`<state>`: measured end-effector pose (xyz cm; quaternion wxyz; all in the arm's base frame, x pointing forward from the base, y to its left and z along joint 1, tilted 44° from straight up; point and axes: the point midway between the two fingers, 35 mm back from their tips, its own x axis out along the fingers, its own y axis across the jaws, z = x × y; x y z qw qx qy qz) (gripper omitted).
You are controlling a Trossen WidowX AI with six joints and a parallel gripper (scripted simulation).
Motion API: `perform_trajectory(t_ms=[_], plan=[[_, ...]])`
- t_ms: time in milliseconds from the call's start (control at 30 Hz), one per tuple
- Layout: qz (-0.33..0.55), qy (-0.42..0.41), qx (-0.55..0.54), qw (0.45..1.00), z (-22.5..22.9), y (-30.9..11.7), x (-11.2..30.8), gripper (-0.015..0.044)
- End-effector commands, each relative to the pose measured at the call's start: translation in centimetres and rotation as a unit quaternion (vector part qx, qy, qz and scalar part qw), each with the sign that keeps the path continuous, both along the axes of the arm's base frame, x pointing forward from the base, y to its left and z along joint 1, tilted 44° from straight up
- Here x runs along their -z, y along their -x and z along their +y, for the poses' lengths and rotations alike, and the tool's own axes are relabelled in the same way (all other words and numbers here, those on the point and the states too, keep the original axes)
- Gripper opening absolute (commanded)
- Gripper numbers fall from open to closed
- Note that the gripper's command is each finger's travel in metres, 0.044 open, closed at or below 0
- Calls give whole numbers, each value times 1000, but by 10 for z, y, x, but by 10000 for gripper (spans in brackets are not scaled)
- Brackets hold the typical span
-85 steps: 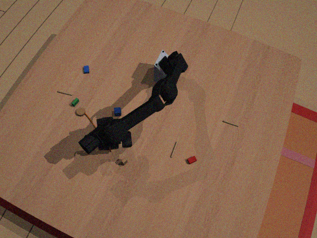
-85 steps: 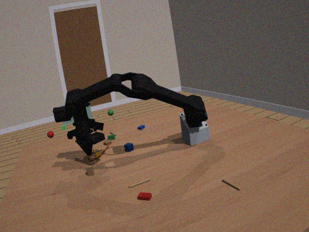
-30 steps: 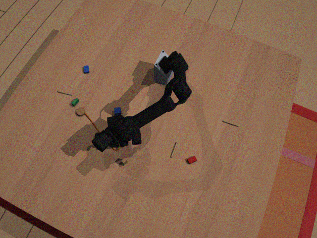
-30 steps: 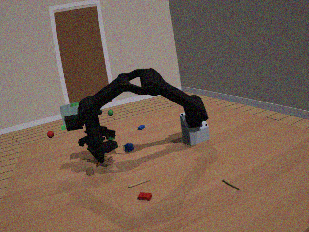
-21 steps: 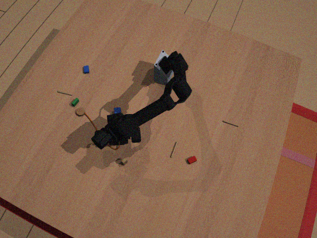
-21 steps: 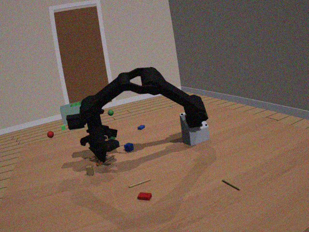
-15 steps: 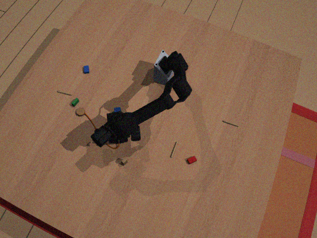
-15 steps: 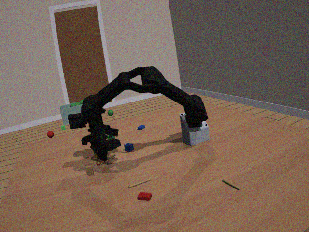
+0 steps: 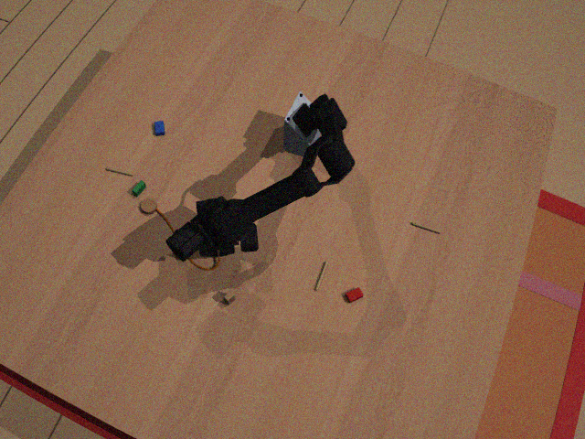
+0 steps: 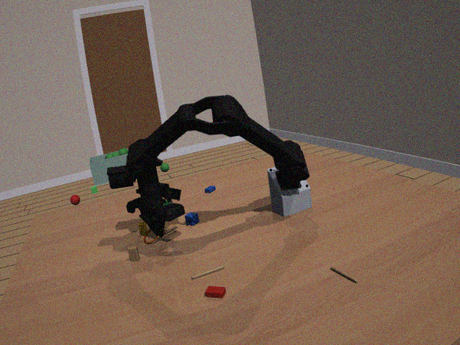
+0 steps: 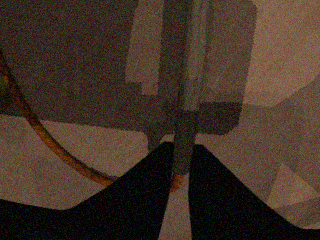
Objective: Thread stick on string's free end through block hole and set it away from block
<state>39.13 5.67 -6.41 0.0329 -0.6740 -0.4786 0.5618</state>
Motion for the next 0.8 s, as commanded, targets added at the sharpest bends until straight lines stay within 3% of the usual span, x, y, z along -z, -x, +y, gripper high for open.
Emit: perform_trajectory(t_ms=[0, 767], plan=[[1, 1, -1, 1000, -4, 6, 3, 0], [1, 0, 0, 1000, -18, 32, 13, 0]])
